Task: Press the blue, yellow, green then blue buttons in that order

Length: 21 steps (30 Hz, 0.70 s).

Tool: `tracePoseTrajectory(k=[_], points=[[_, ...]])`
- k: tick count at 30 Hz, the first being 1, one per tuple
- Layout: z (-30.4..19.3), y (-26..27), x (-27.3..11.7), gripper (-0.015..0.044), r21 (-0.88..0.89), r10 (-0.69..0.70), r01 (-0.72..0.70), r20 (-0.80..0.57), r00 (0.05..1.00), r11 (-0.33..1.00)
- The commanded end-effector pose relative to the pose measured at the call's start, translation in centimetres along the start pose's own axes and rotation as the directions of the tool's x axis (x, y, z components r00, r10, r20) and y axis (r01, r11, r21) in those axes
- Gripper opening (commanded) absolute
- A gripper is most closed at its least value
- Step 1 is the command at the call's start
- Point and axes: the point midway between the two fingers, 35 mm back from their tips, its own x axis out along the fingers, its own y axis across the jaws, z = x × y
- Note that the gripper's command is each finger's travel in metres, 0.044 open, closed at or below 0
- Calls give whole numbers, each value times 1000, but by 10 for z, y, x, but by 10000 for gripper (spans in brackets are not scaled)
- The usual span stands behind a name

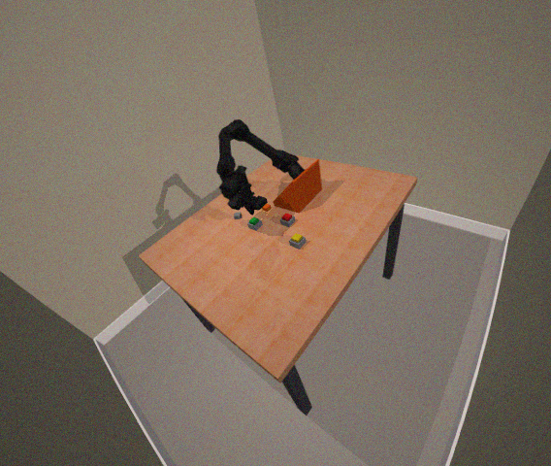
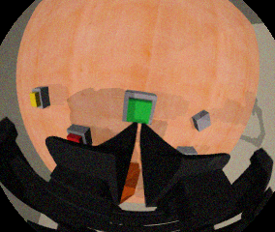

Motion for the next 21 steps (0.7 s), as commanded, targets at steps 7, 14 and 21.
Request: tracePoseTrajectory(k=[7,14,21], points=[[1,1,-56,20,3,8,-8,17,1000,1000],[-29,-55,-58,20,1,13,-13,16,1000,1000],[-95,-121,-55,20,-1,5,-5,13,1000,1000]])
